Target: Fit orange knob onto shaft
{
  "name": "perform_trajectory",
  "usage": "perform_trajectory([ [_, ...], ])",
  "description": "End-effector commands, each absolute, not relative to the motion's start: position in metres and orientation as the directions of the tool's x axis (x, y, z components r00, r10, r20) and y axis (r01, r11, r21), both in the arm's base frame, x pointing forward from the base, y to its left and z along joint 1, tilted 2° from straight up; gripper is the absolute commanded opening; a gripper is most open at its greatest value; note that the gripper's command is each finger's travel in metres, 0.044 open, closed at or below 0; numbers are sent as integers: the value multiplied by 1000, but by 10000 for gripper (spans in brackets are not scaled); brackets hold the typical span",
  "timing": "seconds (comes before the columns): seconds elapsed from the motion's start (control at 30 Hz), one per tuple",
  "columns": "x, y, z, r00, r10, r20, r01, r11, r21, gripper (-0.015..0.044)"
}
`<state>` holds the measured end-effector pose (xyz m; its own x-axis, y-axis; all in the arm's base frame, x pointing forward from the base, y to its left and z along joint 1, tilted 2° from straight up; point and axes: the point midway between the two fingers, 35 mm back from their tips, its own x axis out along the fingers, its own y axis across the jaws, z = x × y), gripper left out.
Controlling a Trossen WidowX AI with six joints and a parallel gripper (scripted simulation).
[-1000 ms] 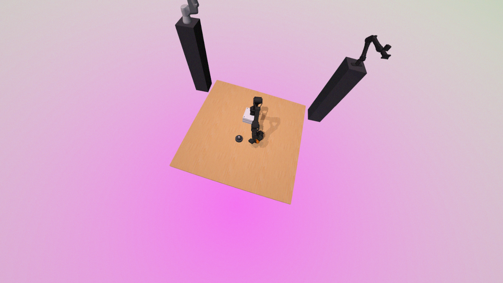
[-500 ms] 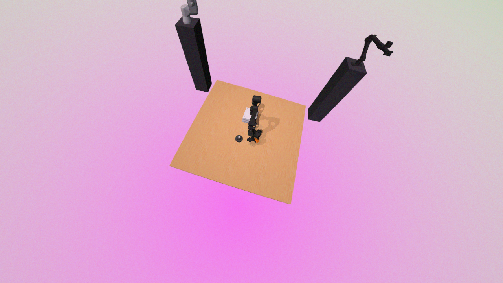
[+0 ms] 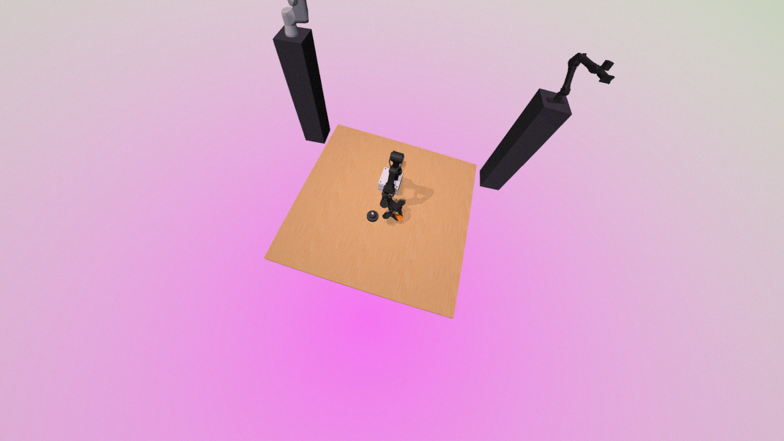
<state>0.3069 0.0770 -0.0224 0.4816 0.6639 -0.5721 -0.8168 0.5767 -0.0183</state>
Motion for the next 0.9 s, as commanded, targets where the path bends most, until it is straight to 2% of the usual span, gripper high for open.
perform_trajectory([
  [0.0, 303, 73, -24, 501, 698, -511, -819, 574, -18, 179],
  [0.7, 289, 56, -34, 570, 799, -190, -818, 574, -41, 179],
  [0.87, 289, 56, -34, 570, 798, -196, -818, 574, -43, 179],
])
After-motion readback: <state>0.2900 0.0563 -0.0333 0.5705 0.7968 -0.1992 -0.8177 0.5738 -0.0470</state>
